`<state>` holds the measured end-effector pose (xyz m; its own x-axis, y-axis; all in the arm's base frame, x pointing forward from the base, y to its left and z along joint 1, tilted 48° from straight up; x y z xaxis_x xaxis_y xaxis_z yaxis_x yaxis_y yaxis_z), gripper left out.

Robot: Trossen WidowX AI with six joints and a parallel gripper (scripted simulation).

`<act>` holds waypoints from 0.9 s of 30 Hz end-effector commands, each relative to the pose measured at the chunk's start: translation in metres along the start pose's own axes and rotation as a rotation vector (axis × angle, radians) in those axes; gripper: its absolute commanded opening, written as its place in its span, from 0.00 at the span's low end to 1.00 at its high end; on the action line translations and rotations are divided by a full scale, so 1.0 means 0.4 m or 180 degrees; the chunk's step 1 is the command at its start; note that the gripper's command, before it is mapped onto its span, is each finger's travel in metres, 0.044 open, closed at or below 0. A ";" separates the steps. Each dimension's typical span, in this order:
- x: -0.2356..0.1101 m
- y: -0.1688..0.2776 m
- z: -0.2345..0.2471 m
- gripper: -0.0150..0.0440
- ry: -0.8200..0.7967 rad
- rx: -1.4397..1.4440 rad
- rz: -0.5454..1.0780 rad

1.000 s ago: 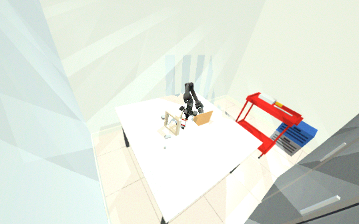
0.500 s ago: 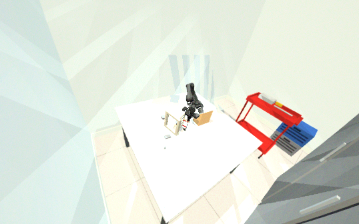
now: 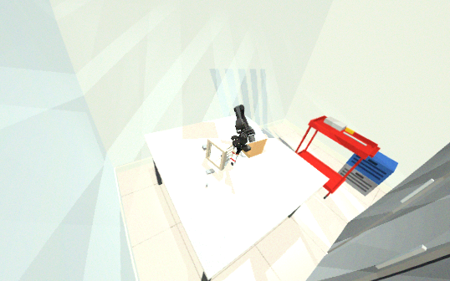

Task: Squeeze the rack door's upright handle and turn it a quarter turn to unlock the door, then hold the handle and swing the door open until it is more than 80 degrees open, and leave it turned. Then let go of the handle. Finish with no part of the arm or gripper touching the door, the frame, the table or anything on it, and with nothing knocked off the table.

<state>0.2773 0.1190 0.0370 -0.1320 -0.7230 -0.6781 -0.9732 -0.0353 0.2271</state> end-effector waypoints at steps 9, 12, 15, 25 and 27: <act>0.000 -0.003 0.001 0.28 -0.0022 0.0094 0.0016; 0.000 -0.003 0.001 0.28 -0.0022 0.0094 0.0016; 0.000 -0.003 0.001 0.42 -0.0022 0.0094 0.0016; -0.003 -0.003 0.001 0.74 -0.0022 0.0093 0.0015; -0.009 -0.004 0.002 0.74 -0.0023 0.0089 0.0014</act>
<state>0.2775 0.1195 0.0366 -0.1408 -0.7200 -0.6795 -0.9760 -0.0141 0.2172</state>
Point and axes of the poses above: the point midway between the two fingers, 35 mm back from their tips, its own x axis out along the fingers, its own z axis across the jaws, y = z × x, the point moved 7 cm from there along -x, back along the fingers, and after that the axes turned 13 degrees about -x, right-handed, at the moved point
